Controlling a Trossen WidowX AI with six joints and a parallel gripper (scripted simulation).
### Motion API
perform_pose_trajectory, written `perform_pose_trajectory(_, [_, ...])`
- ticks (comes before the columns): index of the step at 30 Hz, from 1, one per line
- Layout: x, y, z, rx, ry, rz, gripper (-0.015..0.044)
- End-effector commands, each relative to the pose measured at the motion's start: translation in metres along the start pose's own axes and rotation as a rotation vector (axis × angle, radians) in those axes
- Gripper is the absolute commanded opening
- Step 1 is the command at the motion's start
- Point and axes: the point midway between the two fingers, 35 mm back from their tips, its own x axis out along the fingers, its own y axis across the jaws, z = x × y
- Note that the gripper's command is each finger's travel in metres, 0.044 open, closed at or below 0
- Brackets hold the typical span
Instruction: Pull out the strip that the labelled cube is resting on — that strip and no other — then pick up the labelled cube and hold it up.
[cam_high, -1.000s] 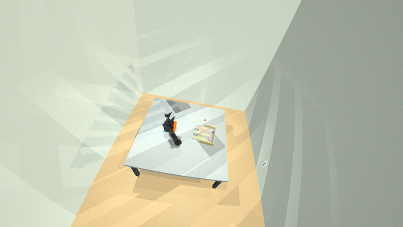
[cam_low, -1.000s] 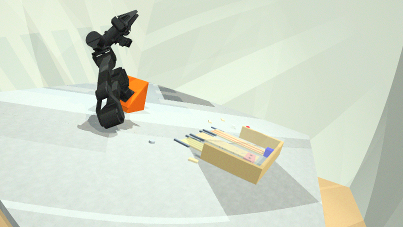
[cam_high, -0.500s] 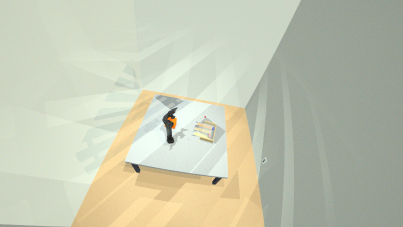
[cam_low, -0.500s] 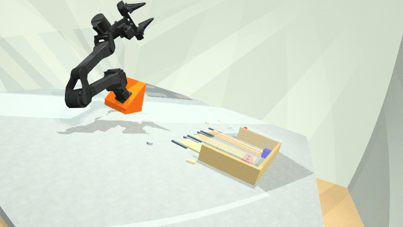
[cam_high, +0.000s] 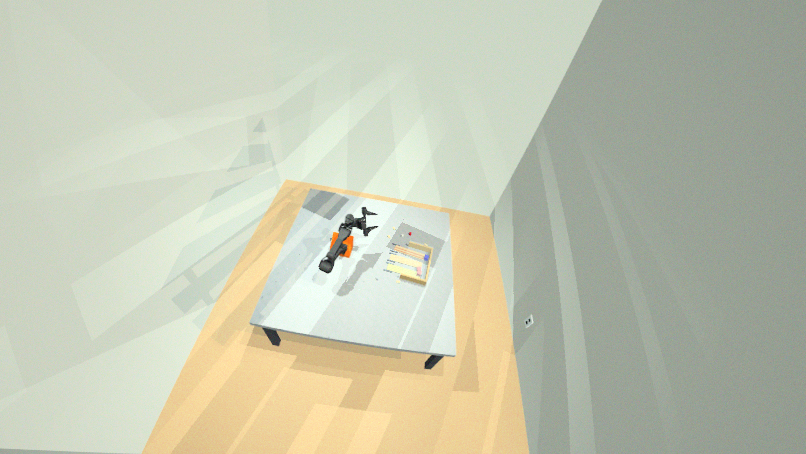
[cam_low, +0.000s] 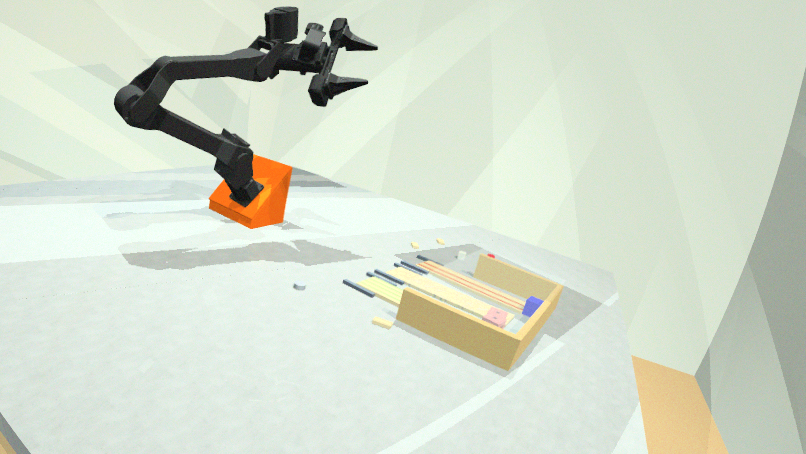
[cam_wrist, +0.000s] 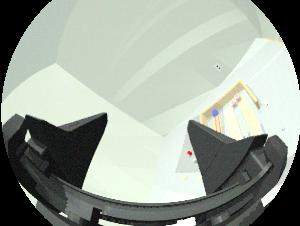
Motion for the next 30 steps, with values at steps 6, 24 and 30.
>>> perform_pose_trajectory(6, [0.092, -0.111, -0.027, -0.743, 0.278, -0.467, 0.0400])
perform_pose_trajectory(24, [0.118, -0.172, -0.035, -0.931, 0.523, -0.623, 0.0321])
perform_pose_trajectory(30, [0.139, -0.215, -0.028, -0.812, 0.756, -0.784, 0.0164])
